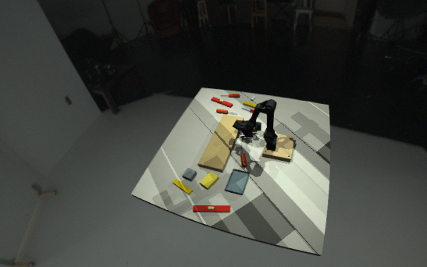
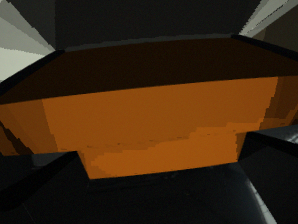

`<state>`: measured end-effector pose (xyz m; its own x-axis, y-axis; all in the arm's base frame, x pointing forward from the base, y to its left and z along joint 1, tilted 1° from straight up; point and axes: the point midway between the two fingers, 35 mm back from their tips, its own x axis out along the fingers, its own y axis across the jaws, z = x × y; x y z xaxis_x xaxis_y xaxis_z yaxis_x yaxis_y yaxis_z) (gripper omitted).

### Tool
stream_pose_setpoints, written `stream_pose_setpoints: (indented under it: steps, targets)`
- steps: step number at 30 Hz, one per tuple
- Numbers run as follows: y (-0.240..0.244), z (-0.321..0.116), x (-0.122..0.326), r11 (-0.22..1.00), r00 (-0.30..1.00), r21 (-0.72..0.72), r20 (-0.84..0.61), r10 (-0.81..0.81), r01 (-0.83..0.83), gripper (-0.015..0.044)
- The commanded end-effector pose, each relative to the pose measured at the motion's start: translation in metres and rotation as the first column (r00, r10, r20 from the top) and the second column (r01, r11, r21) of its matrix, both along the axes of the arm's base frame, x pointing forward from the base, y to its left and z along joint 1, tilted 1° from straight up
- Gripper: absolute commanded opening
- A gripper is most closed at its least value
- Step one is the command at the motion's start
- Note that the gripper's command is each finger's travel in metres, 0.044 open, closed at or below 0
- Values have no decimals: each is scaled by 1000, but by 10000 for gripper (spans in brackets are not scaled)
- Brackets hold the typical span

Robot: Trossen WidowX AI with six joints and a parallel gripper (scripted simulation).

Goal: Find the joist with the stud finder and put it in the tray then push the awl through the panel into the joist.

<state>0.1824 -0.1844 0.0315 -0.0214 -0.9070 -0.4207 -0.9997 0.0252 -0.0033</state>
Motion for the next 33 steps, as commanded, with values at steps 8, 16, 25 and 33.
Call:
stream_pose_setpoints:
  steps: [8,16,25,33]
  targets:
    - [2,-3,1,1000,1000,16,-6,10,-10,379]
    - [2,-3,1,1000,1000,16,-6,10,-10,379]
    - [5,-4,1,1000,1000,17,-6,10,-10,379]
    - [5,-4,1,1000,1000,17,-6,10,-10,379]
